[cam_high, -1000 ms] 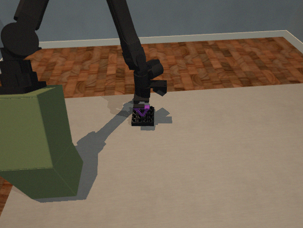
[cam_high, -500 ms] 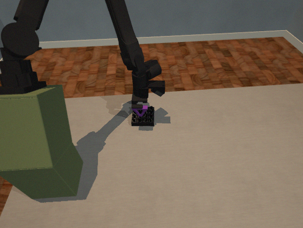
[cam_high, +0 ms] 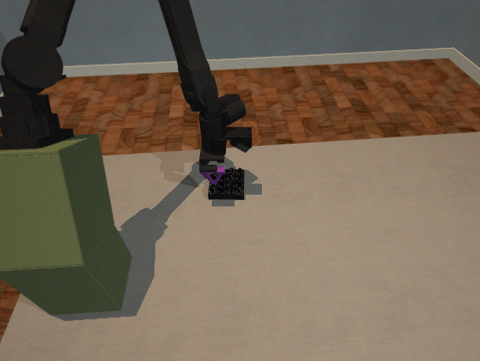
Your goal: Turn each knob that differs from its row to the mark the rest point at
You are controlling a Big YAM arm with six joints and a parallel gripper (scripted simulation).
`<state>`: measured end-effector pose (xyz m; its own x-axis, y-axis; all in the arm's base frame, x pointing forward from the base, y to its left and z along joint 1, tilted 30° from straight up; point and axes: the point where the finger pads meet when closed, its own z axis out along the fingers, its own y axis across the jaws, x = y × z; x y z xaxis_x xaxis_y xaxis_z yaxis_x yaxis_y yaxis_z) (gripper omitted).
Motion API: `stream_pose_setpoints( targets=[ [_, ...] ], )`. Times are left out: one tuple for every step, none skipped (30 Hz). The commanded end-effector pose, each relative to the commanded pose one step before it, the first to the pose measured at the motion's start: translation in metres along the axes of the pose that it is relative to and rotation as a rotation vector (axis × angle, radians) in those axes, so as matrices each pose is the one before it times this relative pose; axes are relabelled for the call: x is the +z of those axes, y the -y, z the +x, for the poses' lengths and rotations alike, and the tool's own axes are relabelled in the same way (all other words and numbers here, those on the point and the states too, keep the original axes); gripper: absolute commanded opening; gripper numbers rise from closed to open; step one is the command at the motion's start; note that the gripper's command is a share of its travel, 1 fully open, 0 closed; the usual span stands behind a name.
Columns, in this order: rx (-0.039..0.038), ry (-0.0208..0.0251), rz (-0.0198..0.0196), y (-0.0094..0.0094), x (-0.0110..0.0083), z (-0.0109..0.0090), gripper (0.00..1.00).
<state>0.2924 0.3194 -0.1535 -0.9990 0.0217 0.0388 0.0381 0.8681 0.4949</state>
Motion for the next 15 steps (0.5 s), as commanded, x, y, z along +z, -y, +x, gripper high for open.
stream_pose_setpoints(
  targets=[
    [0.00215,0.02679,-0.02161,-0.01101,-0.00803,0.00116,1.00],
    [0.00016,-0.00026,0.00012,0.00012,0.00001,0.00211,1.00],
    [0.00015,-0.00025,0.00011,0.00011,0.00001,0.00202,1.00],
    [0.00000,0.00000,0.00000,0.00000,0.00000,0.00000,1.00],
    [0.00000,0.00000,0.00000,0.00000,0.00000,0.00000,1.00],
    [0.02549,0.01488,-0.00059,0.00704,-0.00436,-0.00790,1.00],
    [-0.01026,-0.00634,0.00046,-0.00263,0.00175,0.00586,1.00],
    [-0.01225,-0.00768,0.00034,-0.00317,0.00207,0.00655,1.00],
    [-0.00247,-0.00240,-0.00046,-0.00070,0.00044,0.00263,1.00],
    [0.00010,0.00024,0.00046,0.00014,0.00001,0.00128,1.00],
    [0.00009,-0.00017,0.00005,0.00006,0.00001,0.00119,1.00],
    [0.00008,-0.00024,-0.00004,0.00004,0.00001,0.00105,1.00],
    [0.00006,-0.00012,0.00004,0.00005,0.00000,0.00086,1.00],
    [0.00655,0.00379,-0.00015,0.00173,-0.00107,-0.00183,1.00],
    [0.00756,0.00449,-0.00012,0.00199,-0.00124,-0.00240,1.00]
  ],
)
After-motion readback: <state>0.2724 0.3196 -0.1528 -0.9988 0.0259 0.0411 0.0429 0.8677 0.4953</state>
